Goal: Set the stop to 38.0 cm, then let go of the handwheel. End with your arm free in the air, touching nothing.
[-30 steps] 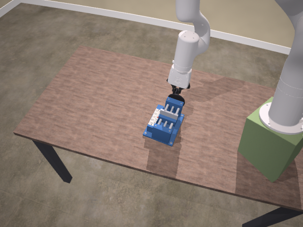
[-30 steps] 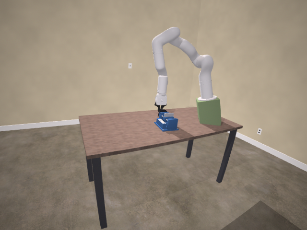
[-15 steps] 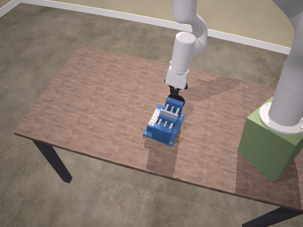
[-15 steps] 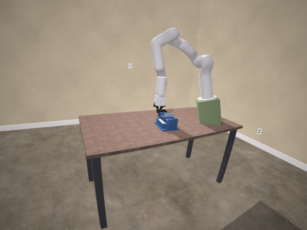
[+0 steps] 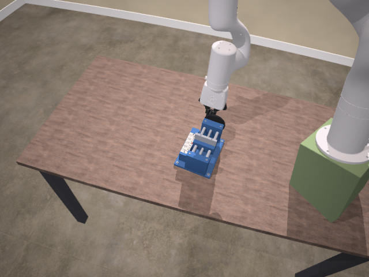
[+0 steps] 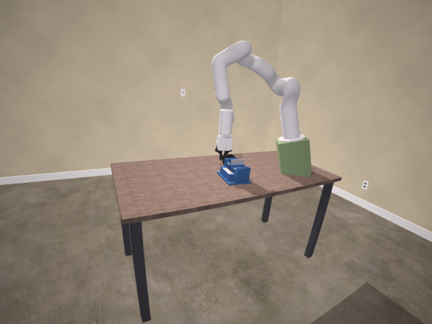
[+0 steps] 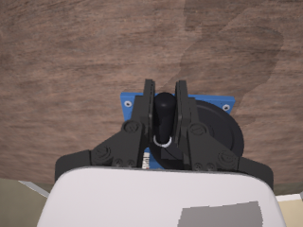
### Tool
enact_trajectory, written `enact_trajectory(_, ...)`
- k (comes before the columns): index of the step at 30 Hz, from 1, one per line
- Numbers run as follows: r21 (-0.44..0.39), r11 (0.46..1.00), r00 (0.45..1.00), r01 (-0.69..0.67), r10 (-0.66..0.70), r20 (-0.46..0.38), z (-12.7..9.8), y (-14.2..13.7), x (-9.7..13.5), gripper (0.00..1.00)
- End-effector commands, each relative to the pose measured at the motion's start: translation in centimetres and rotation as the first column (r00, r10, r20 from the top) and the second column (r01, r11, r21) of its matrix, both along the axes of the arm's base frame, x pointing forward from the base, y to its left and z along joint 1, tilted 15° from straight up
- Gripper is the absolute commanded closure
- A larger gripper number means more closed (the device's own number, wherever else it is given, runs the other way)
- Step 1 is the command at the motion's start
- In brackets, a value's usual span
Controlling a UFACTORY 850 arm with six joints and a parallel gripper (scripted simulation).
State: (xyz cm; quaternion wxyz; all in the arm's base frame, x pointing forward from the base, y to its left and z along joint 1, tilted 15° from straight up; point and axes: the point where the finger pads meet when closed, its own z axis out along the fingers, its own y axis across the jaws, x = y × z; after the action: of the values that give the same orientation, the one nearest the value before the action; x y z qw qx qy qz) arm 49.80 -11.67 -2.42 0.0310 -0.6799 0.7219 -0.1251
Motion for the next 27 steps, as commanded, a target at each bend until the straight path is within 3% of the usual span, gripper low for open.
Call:
enact_trajectory(1,0.000,1.000,1.000,0.000,0.000,0.000,-0.27,-0.05,0.16,0.94)
enact_trajectory(27,0.000,1.000,1.000,0.000,0.000,0.000,-0.91,-0.15,0.40,0.94)
